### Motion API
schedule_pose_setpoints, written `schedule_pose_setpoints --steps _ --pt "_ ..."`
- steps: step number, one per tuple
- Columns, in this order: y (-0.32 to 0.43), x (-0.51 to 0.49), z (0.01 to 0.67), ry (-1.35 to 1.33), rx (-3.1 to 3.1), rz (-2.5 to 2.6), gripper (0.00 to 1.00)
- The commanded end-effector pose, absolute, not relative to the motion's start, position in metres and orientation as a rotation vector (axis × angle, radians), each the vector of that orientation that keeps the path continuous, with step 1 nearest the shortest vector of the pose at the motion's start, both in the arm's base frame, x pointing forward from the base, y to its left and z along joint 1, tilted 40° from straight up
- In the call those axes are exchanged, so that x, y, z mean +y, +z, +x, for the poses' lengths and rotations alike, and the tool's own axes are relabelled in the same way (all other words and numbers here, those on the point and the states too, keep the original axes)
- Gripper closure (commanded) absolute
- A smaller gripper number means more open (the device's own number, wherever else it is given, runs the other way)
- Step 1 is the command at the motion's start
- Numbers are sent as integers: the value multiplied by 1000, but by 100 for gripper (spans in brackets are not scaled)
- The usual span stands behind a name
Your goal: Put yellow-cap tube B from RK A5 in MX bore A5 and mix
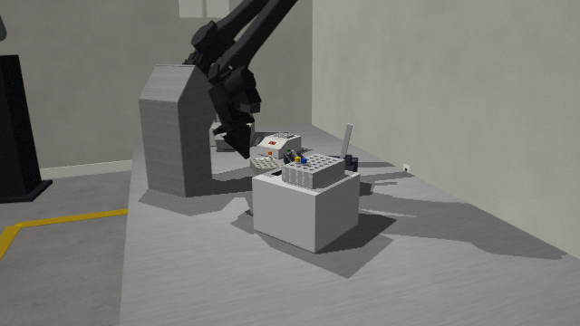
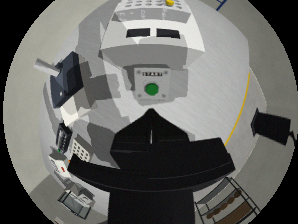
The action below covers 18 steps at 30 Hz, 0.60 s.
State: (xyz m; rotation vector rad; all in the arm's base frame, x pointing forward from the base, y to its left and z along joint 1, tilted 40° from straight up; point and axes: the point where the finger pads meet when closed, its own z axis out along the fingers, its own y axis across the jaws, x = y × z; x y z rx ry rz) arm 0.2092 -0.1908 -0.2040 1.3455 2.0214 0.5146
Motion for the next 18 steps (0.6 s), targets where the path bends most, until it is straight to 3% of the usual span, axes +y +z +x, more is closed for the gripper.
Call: schedule_pose_setpoints --steps 1,18 --pt "-206 -192 212 513 2006 1363 100" --pt "-224 -193 229 513 2002 1366 100"
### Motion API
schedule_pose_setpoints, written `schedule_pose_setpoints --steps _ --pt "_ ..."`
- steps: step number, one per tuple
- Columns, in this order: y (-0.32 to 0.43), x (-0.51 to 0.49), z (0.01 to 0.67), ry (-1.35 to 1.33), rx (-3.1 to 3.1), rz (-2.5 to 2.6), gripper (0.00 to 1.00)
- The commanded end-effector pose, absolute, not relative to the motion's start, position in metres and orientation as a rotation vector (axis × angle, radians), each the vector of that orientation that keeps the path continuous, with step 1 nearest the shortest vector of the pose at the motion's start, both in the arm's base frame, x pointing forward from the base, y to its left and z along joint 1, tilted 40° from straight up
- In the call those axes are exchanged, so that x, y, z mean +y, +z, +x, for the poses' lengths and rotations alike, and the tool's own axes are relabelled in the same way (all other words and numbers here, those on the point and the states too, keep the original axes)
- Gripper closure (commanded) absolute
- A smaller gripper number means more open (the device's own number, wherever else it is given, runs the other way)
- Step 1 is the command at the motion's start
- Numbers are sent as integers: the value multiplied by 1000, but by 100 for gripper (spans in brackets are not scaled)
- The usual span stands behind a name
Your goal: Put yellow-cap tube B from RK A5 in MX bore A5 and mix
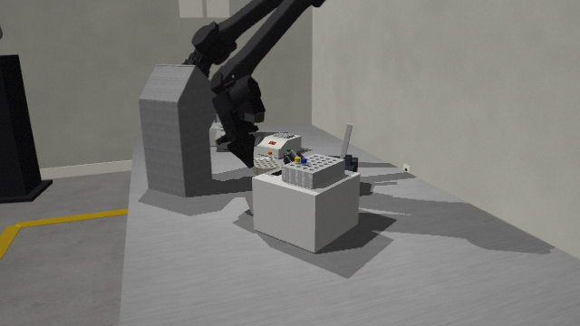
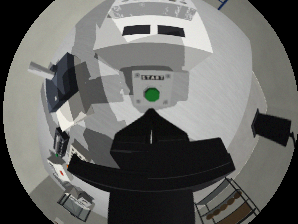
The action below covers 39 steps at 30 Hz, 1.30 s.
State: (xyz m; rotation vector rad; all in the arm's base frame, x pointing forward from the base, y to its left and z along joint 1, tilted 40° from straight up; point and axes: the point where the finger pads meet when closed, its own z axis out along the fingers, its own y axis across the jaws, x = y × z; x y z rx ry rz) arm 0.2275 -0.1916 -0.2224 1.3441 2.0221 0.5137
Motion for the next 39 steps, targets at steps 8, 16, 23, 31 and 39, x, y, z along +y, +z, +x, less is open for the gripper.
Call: schedule_pose_setpoints --steps 8,16,23,31,39 --pt "-233 -192 239 515 2005 1363 100" --pt "-241 -192 246 515 2005 1363 100" --pt "-241 -194 247 511 2001 1371 100" --pt "-241 -194 247 511 2001 1371 100" --pt "-241 -194 247 511 2001 1371 100"
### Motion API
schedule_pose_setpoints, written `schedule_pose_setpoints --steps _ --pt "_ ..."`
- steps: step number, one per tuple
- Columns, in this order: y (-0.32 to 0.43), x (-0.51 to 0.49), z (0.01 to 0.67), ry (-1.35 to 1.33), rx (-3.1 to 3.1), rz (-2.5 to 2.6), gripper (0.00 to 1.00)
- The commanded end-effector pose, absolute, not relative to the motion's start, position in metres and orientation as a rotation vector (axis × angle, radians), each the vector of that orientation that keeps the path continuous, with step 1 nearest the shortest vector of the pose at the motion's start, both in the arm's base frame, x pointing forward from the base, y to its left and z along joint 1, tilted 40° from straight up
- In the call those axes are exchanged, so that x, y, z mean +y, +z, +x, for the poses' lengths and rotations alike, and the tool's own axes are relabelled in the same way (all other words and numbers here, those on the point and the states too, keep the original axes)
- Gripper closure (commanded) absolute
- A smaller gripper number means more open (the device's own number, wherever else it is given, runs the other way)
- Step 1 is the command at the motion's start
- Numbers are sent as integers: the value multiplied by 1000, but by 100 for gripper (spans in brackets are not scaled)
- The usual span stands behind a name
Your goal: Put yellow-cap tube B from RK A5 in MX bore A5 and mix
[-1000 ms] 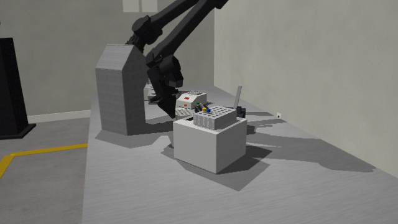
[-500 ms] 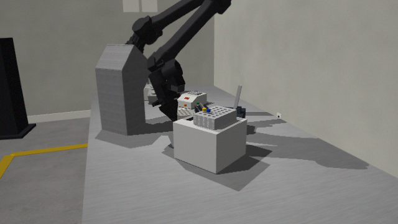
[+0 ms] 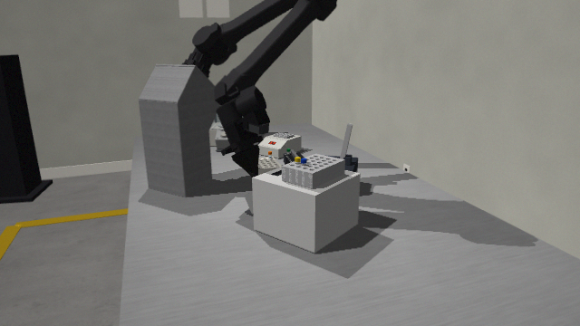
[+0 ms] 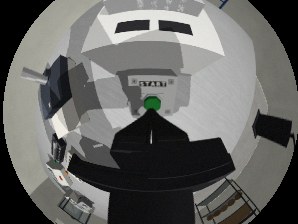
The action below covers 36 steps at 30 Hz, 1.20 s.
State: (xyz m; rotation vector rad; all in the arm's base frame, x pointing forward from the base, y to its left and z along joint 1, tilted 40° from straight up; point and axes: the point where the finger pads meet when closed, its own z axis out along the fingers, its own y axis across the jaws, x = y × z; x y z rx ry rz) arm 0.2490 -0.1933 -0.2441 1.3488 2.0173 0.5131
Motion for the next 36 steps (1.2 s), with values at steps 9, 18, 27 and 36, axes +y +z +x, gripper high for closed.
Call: schedule_pose_setpoints --steps 9,18,27,36 --pt "-241 -194 247 511 2001 1371 100" --pt "-241 -194 247 511 2001 1371 100" --pt "-246 -193 251 514 2002 1366 100" --pt "-250 -193 254 514 2002 1368 100"
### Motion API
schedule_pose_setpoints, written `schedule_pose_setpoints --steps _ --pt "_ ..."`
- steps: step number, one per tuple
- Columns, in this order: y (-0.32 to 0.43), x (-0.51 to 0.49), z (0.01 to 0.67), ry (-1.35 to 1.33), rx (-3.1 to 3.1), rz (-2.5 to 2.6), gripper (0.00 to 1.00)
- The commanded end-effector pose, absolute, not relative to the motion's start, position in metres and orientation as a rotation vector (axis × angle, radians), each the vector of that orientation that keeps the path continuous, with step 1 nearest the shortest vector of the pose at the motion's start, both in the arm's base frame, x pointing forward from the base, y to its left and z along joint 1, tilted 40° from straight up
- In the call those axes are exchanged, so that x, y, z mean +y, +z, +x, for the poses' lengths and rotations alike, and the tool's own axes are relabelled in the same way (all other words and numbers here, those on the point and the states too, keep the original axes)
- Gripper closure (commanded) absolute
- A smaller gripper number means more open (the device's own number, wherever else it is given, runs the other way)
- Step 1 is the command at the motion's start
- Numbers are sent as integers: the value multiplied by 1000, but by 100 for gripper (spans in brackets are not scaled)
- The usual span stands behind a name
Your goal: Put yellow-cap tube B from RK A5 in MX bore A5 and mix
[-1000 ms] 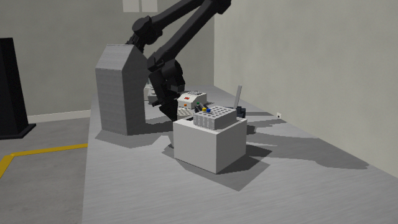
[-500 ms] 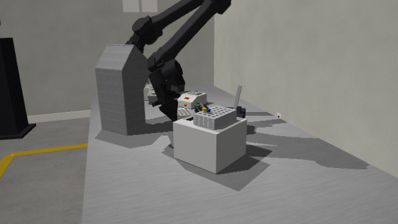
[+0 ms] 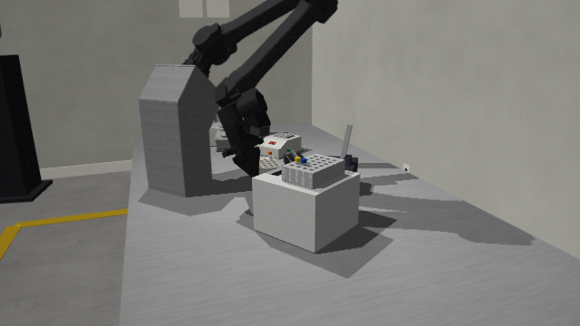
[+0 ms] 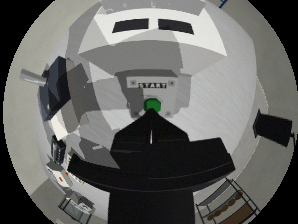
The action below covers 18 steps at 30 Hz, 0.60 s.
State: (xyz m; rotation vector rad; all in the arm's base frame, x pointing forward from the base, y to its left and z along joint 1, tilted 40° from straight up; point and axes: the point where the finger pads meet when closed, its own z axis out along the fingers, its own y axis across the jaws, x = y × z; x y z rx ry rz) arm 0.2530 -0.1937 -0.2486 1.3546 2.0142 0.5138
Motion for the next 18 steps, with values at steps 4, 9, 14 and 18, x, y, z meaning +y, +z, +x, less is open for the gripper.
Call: schedule_pose_setpoints --steps 4,9,14,18 --pt "-252 -192 257 517 2005 1364 100" --pt "-254 -194 257 514 2001 1369 100" --pt "-256 -192 261 518 2006 1366 100" --pt "-258 -194 261 514 2000 1372 100"
